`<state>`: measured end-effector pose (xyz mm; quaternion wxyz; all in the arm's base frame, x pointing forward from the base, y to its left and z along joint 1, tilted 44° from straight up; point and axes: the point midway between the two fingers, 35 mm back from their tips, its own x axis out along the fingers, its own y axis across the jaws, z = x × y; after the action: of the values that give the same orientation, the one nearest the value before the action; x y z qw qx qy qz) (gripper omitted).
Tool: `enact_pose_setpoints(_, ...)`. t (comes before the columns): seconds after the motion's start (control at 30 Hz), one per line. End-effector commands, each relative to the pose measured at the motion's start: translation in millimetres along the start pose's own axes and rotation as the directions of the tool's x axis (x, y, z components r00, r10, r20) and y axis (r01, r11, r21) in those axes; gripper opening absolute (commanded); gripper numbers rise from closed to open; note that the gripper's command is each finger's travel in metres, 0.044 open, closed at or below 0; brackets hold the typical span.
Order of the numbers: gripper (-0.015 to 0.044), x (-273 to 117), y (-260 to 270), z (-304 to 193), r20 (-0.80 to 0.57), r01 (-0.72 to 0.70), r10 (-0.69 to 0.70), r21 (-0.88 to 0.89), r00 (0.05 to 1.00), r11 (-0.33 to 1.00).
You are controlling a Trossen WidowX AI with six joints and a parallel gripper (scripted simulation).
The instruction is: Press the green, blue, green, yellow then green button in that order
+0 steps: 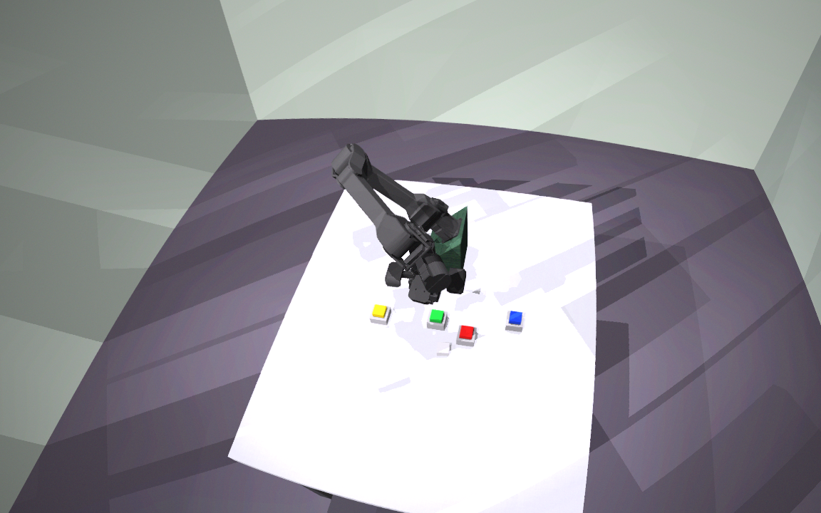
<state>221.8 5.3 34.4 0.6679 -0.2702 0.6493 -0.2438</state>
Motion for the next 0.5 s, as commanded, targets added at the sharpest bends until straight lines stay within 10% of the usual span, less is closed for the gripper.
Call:
enact_pose_setpoints(0.0, 0.002, -3, -49, 12, 0.008, -0.01, 0.01, 0.017, 1.0, 1.0)
enact_pose_setpoints(0.47, 0.002, 6, -141, 4, 0.005, 0.019, -0.02, 0.022, 1.0, 1.0)
